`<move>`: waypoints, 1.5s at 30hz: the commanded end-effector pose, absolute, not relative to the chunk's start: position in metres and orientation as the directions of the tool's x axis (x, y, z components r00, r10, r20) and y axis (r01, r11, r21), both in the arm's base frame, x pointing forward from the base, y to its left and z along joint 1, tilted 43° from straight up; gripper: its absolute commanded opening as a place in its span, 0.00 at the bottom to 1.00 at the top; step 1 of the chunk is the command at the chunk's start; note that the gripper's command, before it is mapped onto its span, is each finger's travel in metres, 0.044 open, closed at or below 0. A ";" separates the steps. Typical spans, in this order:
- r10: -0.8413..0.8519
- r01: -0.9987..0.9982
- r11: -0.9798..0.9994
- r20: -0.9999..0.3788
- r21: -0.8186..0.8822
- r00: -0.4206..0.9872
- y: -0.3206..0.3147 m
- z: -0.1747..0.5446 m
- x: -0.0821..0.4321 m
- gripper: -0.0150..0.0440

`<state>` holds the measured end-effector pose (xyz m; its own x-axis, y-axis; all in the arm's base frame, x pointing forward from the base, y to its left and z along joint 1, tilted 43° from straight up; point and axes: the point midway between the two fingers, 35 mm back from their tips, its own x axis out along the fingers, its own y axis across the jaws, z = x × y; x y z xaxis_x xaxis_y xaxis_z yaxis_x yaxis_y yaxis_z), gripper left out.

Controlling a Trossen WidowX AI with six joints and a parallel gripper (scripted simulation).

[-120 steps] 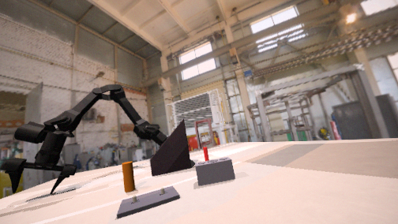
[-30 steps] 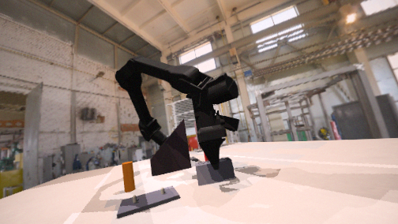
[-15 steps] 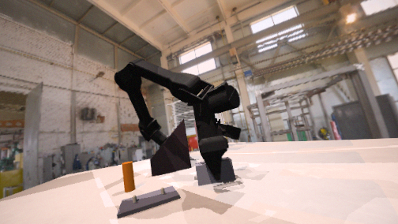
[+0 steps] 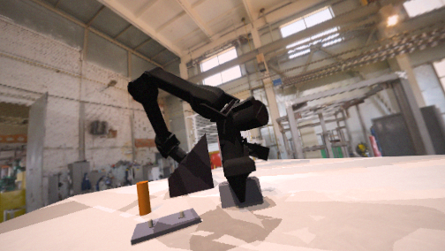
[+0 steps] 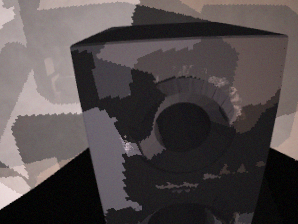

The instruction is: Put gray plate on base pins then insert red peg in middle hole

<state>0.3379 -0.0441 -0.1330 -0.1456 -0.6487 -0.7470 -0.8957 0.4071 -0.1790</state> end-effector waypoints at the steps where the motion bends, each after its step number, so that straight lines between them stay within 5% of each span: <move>1: -0.652 -0.898 0.401 -0.745 -0.178 -0.144 -0.044 -0.133 0.338 0.53; 6: -0.652 -0.898 0.401 -0.745 -0.178 -0.144 -0.044 -0.133 0.338 0.48; 11: -0.651 -0.899 0.401 -0.746 -0.178 -0.143 -0.039 -0.128 0.340 0.25; 45: -0.645 -0.898 0.403 -0.751 -0.179 -0.140 0.029 -0.049 0.354 0.25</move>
